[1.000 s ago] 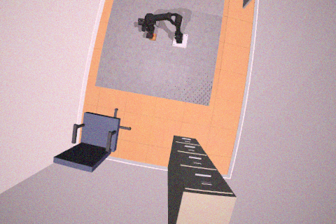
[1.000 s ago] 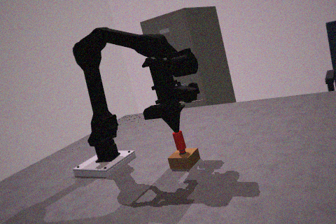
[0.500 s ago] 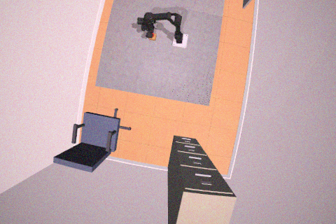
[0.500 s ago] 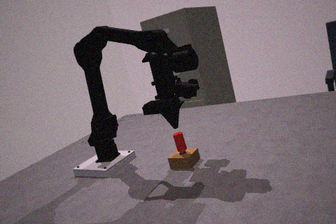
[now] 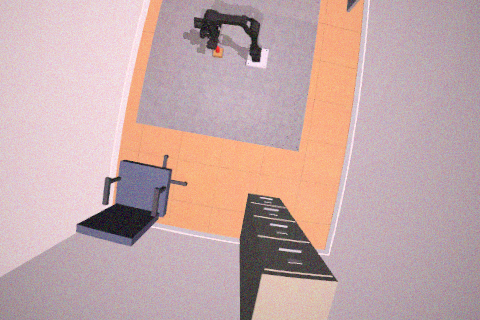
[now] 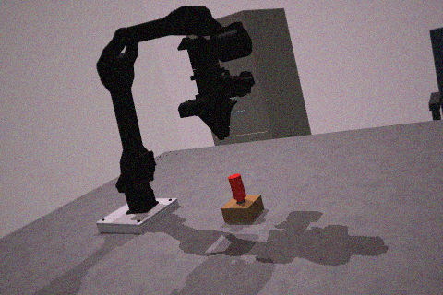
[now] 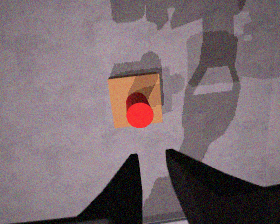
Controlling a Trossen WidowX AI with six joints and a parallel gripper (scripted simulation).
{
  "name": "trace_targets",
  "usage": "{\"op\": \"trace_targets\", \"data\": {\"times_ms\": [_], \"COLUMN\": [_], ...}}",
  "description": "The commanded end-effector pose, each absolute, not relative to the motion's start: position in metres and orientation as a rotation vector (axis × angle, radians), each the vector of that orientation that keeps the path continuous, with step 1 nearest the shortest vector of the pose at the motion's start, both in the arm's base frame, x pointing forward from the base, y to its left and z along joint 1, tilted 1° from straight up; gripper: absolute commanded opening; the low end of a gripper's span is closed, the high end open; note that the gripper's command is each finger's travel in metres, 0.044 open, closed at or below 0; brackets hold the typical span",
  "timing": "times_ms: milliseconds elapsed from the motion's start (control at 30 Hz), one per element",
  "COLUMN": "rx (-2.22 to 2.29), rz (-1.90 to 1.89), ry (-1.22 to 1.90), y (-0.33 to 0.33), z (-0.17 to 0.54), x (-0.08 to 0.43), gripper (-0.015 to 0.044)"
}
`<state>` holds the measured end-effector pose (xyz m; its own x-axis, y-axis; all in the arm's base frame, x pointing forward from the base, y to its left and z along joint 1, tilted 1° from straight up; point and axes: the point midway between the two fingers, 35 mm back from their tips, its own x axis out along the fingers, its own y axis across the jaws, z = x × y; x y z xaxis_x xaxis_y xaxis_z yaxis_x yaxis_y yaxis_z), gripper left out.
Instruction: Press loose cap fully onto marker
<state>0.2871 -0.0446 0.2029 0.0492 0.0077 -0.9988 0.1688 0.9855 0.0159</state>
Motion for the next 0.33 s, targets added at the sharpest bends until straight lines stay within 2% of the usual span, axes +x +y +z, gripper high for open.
{"op": "trace_targets", "data": {"times_ms": [0, 300], "rx": [0.139, 0.139], "rz": [-0.121, -0.121], "ry": [1.516, 1.516], "y": [-0.0448, -0.0448], "z": [0.2061, 0.2061], "x": [0.2868, 0.2868], "gripper": [0.0184, 0.042]}}
